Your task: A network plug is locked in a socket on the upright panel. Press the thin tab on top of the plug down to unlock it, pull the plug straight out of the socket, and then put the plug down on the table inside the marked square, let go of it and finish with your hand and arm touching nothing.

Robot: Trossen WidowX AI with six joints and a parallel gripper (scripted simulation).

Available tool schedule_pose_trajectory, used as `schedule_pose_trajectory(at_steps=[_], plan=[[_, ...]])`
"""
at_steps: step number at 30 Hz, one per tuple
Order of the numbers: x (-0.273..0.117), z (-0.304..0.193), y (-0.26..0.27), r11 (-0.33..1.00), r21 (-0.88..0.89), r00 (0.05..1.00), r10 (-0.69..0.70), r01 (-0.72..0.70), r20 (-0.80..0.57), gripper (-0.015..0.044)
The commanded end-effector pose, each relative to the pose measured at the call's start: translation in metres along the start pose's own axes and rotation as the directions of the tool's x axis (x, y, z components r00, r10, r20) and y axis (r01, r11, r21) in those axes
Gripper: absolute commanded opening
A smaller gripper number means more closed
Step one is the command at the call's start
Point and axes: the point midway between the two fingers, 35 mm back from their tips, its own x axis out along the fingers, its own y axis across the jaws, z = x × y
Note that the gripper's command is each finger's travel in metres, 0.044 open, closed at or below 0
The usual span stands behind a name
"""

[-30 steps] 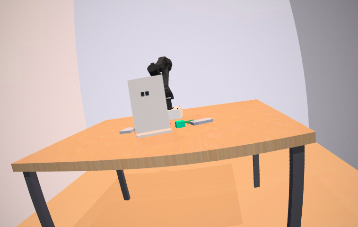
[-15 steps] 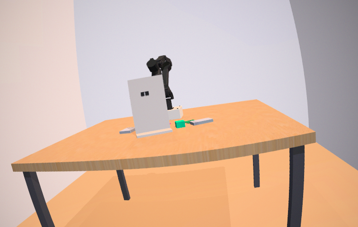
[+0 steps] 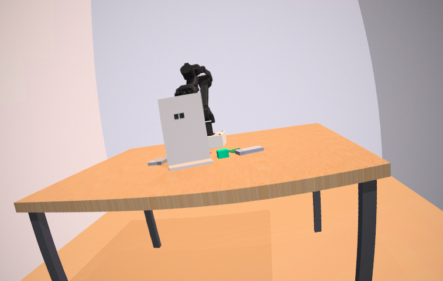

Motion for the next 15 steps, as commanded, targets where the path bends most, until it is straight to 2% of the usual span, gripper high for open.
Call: schedule_pose_trajectory(at_steps=[1,11,15], plan=[[-0.013,0.001,0.008,1.000,0.005,1.000,0.002,-0.002,0.006,0.0156],[-0.034,0.001,0.017,1.000,0.006,1.000,0.003,-0.003,0.008,0.0156],[-0.034,0.001,0.017,1.000,0.006,1.000,0.003,-0.003,0.008,0.0261]])
